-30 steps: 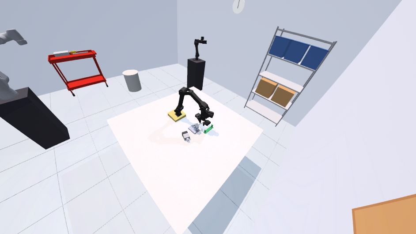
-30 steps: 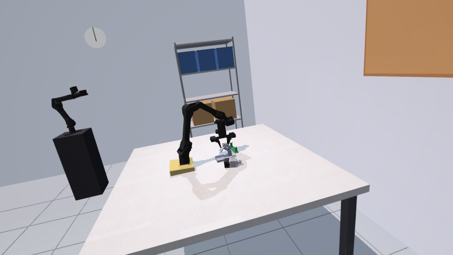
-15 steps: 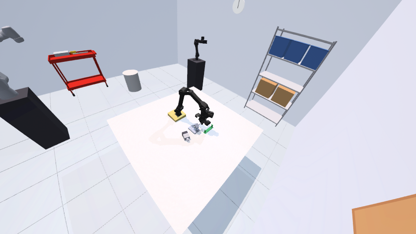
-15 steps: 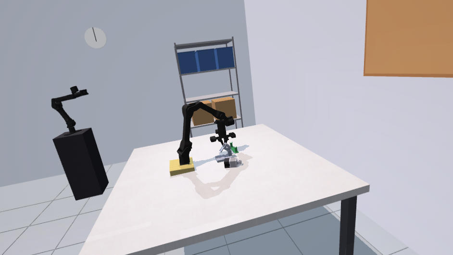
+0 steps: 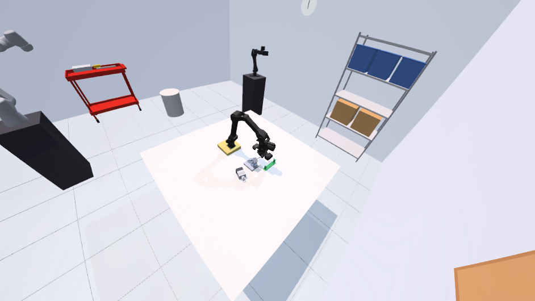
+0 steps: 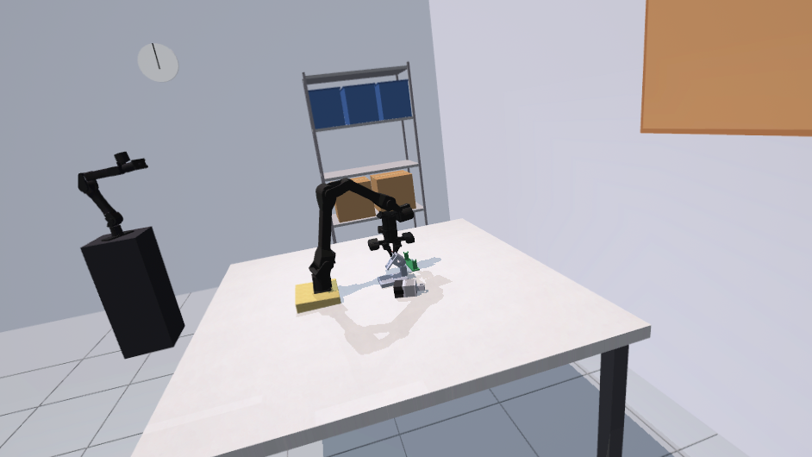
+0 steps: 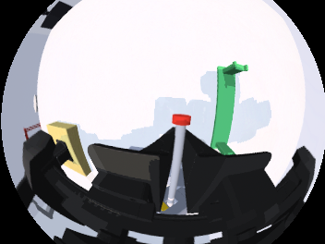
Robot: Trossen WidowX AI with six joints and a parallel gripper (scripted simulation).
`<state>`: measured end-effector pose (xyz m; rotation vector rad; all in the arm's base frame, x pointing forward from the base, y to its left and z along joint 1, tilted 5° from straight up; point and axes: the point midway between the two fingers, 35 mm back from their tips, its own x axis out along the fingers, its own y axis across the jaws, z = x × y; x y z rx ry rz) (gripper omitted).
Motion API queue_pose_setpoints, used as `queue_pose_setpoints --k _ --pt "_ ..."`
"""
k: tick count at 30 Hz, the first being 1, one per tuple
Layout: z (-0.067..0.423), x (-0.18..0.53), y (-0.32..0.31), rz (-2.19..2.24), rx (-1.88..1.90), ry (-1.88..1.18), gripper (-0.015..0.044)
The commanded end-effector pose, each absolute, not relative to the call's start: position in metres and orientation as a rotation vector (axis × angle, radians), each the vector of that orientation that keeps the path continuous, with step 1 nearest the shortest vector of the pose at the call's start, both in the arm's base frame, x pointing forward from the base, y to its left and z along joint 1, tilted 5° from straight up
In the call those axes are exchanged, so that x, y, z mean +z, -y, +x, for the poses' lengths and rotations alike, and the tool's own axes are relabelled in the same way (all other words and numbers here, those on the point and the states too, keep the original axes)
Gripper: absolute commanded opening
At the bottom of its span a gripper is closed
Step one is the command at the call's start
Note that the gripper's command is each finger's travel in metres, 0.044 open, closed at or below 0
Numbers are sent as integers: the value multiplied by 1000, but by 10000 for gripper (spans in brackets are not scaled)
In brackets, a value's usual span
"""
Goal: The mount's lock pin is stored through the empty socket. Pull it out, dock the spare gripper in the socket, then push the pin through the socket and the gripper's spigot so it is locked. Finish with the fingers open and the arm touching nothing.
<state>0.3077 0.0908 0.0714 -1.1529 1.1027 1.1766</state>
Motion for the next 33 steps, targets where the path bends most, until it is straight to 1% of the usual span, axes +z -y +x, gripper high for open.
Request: queue_pose_setpoints --k 1,33 --pt "307 74 -95 -1132 1199 -1072 0" --pt "308 77 -119 -1121 1209 -1072 0"
